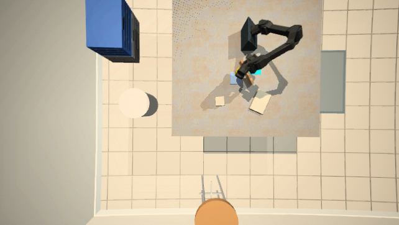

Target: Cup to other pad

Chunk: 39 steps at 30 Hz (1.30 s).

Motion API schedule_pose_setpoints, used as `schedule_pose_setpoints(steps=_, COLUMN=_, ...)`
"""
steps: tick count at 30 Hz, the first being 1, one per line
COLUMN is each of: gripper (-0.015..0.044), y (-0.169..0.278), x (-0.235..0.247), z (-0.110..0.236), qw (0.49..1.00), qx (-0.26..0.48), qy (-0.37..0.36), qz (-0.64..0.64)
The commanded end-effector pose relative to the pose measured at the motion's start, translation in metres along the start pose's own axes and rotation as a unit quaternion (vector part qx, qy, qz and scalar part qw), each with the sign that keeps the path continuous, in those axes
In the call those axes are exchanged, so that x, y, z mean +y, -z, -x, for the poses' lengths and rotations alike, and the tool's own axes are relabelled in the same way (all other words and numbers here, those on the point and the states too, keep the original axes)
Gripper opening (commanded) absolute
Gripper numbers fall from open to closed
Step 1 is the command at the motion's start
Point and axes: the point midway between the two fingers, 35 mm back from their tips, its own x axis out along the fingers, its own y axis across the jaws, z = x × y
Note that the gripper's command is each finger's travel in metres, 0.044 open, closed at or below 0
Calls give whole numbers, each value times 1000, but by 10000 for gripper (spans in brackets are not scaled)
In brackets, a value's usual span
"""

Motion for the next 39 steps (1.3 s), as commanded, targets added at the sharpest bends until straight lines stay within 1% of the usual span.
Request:
schedule_pose_setpoints(steps=1, gripper=0, y=-5, x=6, z=1, qw=1000, qx=0, qy=3, qz=0)
schedule_pose_setpoints(steps=39, gripper=0, y=-46, x=61, z=1, qw=1000, qx=0, qy=4, qz=2)
